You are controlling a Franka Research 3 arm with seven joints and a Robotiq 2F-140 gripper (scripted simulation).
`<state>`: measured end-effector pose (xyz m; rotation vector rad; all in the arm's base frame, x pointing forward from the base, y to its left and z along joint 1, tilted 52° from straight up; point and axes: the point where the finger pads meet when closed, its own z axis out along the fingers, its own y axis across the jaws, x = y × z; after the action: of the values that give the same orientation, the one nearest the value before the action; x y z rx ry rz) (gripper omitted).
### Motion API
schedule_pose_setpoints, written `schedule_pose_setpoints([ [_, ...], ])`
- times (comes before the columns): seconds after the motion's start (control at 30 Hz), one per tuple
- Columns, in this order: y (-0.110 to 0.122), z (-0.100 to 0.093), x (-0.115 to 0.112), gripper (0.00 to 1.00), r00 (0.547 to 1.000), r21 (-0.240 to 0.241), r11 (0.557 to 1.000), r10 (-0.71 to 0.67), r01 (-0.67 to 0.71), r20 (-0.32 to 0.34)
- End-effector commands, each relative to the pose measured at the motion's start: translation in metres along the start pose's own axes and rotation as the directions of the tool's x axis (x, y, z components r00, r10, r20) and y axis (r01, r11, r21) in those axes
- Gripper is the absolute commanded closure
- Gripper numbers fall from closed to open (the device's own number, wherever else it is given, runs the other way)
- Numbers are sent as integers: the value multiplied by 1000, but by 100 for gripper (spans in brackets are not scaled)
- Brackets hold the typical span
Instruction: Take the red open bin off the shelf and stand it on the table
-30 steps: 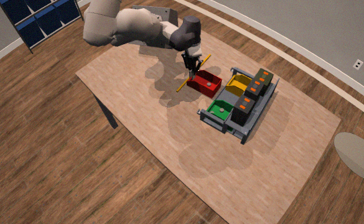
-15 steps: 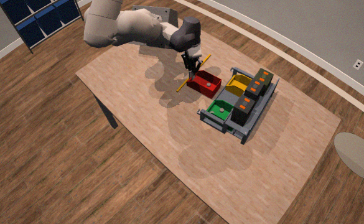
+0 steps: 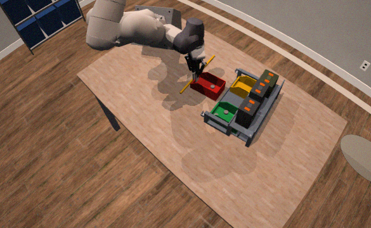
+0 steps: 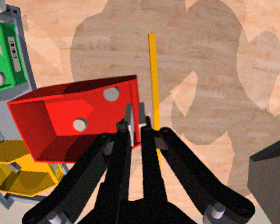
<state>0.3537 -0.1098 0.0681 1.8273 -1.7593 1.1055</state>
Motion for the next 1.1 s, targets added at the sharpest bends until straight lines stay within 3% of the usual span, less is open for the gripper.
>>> schedule_pose_setpoints([
  [0.0,-2,5,1,100,1000,4,1000,11,-11,-2],
  [1.0,-3,13,0,100,1000,5,1000,13,-13,-2],
  [1.03,-1,13,-1,43,1000,2,1000,2,-2,2],
  [1.07,-1,13,-1,43,1000,2,1000,2,-2,2],
])
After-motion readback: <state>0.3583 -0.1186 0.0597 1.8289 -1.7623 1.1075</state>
